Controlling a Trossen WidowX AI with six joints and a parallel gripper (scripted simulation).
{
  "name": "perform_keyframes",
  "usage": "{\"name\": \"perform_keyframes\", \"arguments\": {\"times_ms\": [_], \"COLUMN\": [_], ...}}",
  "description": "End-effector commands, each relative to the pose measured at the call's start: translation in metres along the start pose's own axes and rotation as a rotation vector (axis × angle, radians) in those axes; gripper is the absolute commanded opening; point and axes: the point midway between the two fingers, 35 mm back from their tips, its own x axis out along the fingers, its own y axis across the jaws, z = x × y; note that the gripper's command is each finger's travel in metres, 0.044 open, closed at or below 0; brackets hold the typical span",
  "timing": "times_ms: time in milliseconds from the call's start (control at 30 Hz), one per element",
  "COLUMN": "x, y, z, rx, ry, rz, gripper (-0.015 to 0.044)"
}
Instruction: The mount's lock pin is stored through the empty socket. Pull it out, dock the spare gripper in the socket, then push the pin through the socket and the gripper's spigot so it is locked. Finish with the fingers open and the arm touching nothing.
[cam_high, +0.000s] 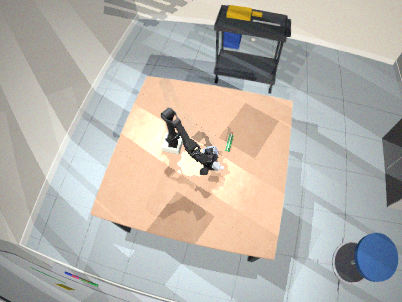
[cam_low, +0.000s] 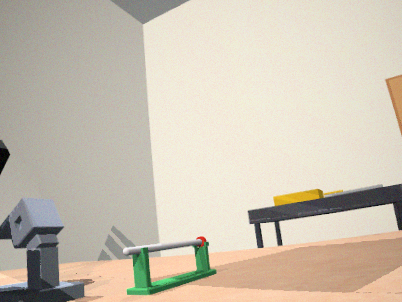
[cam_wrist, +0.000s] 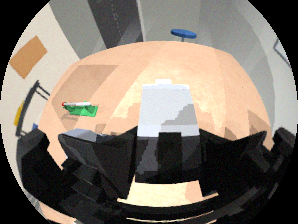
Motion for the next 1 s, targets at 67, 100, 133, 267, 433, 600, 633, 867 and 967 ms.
{"name": "perform_keyframes", "arguments": {"times_ms": [67,100,133,267,433,600,633,867,967], "x": [-0.023,-0.026,-0.030,-0.041,-0.041,-0.041,-0.041,-0.038,-0.038], "y": [-0.001,0.000,0.001,0.003,0.003,0.003,0.003,0.004,0.004], "z": [0.025,0.027,0.029,0.036,0.036,0.036,0.036,0.028,0.028], "rx": [-0.017,-0.017,-0.017,-0.017,-0.017,-0.017,-0.017,-0.002,-0.002], "ry": [-0.032,-0.032,-0.032,-0.032,-0.032,-0.032,-0.032,-0.008,-0.008], "rz": [-0.011,-0.011,-0.011,-0.011,-0.011,-0.011,-0.011,-0.007,-0.007], "gripper": [0.0000,0.0000,0.0000,0.0000,0.0000,0.0000,0.0000,0.0000,0.0000]}}
